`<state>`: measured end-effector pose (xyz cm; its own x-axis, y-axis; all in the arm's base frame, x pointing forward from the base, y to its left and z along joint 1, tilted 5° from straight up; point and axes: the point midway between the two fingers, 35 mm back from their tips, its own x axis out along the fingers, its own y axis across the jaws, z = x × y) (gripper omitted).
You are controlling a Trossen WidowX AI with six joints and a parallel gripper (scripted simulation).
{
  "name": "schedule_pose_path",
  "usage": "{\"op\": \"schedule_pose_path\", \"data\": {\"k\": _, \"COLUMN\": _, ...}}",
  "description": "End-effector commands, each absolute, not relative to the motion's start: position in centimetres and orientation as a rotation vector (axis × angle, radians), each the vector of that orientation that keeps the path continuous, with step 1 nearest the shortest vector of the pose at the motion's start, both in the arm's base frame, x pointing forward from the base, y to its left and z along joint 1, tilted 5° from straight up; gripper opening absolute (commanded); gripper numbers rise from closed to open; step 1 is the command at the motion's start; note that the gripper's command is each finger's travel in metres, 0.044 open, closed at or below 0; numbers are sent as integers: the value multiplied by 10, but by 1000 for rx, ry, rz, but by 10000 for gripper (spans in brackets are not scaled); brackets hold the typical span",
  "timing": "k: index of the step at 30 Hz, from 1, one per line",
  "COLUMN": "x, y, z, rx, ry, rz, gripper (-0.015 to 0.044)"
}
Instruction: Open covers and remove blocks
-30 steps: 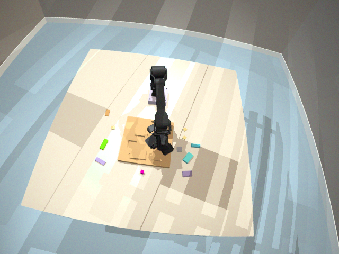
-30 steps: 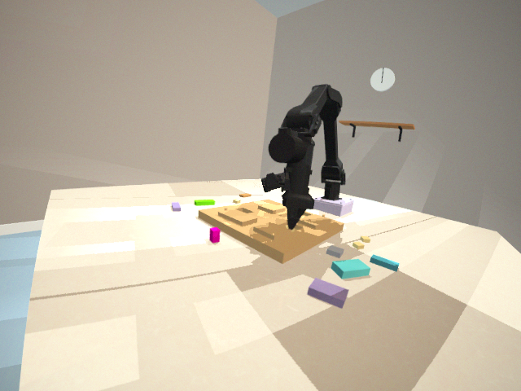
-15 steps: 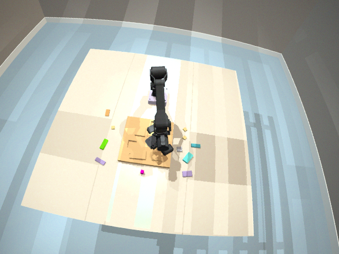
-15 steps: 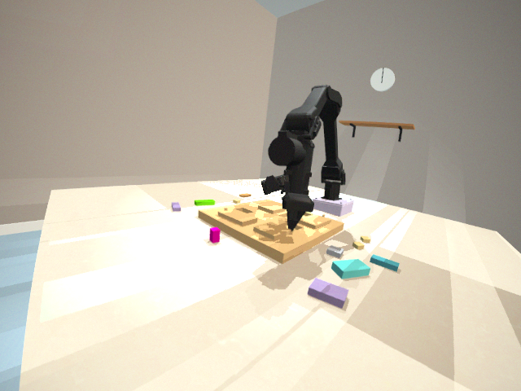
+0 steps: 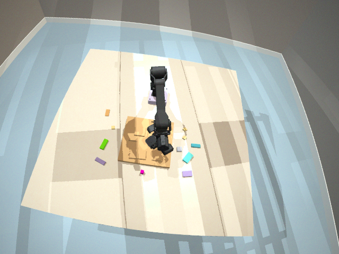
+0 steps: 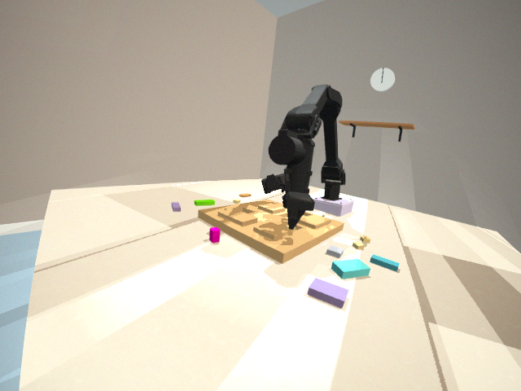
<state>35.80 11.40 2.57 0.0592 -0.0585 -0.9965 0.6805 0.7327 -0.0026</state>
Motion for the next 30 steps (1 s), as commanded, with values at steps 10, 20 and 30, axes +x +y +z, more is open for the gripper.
{"op": "schedule_pose_path", "data": {"k": 10, "x": 359, "y": 116, "z": 46, "rx": 555, "ry": 1405, "rz": -600, "gripper": 80}}
{"op": "schedule_pose_path", "data": {"k": 20, "x": 358, "y": 117, "z": 59, "rx": 553, "ry": 1406, "rz": -601, "gripper": 80}}
{"op": "schedule_pose_path", "data": {"k": 30, "x": 357, "y": 117, "z": 69, "rx": 551, "ry": 1406, "rz": -601, "gripper": 80}}
